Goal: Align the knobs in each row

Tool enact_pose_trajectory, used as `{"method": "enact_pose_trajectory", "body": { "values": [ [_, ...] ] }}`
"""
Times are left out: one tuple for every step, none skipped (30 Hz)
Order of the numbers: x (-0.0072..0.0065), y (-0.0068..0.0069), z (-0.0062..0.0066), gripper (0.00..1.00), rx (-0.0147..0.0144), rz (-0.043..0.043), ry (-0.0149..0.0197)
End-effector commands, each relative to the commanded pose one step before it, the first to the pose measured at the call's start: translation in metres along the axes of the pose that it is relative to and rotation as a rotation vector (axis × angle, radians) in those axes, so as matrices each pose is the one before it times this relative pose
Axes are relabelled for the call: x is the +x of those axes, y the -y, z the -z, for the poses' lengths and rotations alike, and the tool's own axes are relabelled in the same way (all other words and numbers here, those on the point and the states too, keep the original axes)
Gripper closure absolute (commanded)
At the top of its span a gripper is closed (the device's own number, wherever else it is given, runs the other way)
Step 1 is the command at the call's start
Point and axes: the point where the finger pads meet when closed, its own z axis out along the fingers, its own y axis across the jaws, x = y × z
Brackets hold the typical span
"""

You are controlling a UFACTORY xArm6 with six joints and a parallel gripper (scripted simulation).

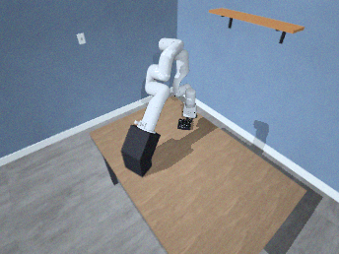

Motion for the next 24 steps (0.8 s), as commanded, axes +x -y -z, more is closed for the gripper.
{"method": "enact_pose_trajectory", "body": {
  "values": [
    [0.00079, -0.00049, 0.00144, 0.81, 0.03598, -0.14777, 0.03281],
    [0.0, 0.0, 0.00014, 0.81, -0.00001, -0.0199, 0.00001],
    [0.0, 0.0, 0.00012, 0.81, -0.00001, -0.0177, 0.00001],
    [0.0, 0.0, 0.00015, 0.81, -0.00001, -0.02157, 0.00001],
    [0.0, 0.0, 0.00018, 0.81, -0.00001, -0.0257, 0.00001],
    [0.0, 0.0, 0.00018, 0.81, -0.00001, -0.0266, 0.00001],
    [0.0, 0.0, 0.00017, 0.81, -0.00001, -0.02555, 0.00001],
    [0.0, 0.00001, 0.00018, 0.81, -0.00001, -0.02577, 0.00001],
    [0.0, 0.00001, 0.00018, 0.81, -0.00001, -0.02566, 0.00001],
    [0.0, 0.00001, 0.00017, 0.81, -0.00001, -0.02516, 0.00001],
    [0.0, 0.00001, 0.00018, 0.81, -0.00001, -0.02572, 0.00001],
    [0.0, 0.00001, 0.00017, 0.81, -0.00001, -0.02558, 0.00001],
    [0.0, 0.00001, 0.00017, 0.81, -0.00001, -0.02529, 0.00001],
    [0.0, 0.00001, 0.00017, 0.81, -0.00002, -0.02572, 0.00001],
    [0.0, 0.00001, 0.00017, 0.81, -0.00002, -0.0254, 0.00001],
    [0.0, 0.0, 0.0, 0.81, 0.0, 0.0, 0.0],
    [0.0, 0.0, 0.0, 0.81, 0.0, 0.0, 0.0],
    [0.0, 0.00002, 0.00046, 0.81, -0.00005, -0.0677, 0.00002],
    [0.0, 0.00001, 0.00018, 0.81, -0.00002, -0.02728, 0.00001],
    [0.0, 0.00001, 0.00012, 0.81, -0.00001, -0.01758, 0.0],
    [0.0, 0.00001, 0.00014, 0.81, -0.00002, -0.0211, 0.0],
    [0.0, 0.00001, 0.00017, 0.81, -0.00002, -0.02503, 0.0],
    [0.0, 0.00001, 0.00018, 0.81, -0.00002, -0.02646, 0.0],
    [0.0, 0.00001, 0.00017, 0.81, -0.00002, -0.02563, 0.0]
  ]
}}
